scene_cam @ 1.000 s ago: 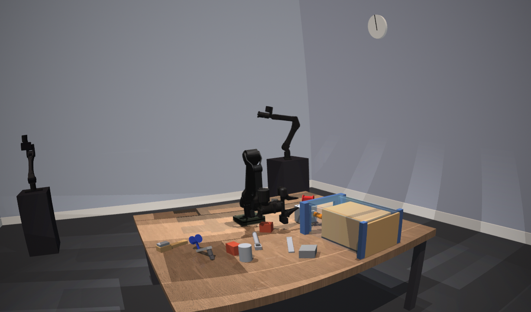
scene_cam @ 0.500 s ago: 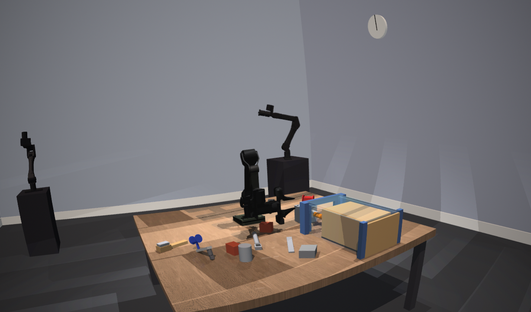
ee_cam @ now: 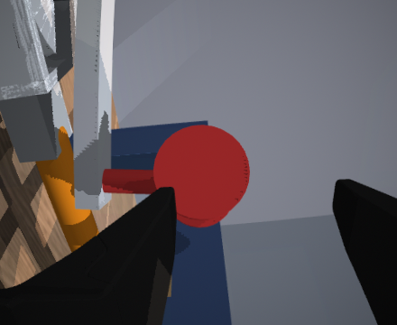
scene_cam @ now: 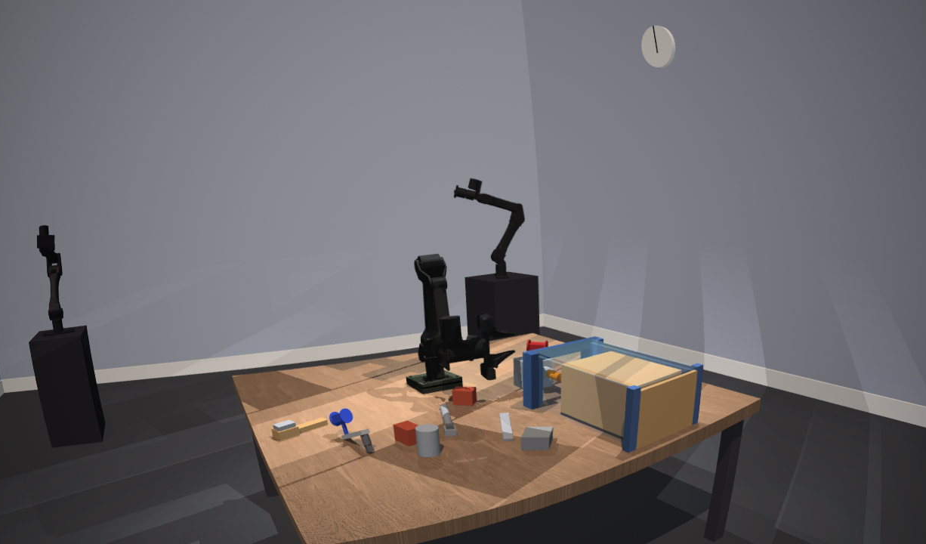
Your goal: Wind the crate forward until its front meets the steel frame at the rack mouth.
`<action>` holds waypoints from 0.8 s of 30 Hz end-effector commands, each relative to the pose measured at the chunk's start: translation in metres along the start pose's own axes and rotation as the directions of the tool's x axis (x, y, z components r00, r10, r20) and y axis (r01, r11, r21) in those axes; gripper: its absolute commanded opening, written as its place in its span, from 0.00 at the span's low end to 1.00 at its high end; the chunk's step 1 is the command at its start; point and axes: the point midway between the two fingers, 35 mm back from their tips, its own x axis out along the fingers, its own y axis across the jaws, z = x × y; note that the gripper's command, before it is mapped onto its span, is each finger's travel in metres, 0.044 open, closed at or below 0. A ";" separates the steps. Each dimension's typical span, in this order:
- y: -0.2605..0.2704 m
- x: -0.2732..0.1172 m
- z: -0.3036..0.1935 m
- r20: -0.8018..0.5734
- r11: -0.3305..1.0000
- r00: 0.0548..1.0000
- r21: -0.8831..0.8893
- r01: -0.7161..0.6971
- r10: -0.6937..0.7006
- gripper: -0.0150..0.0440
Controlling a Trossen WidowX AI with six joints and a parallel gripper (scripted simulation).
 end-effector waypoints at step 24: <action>-0.059 0.002 0.007 0.001 1.000 1.000 -0.009 0.001 -0.001 0.66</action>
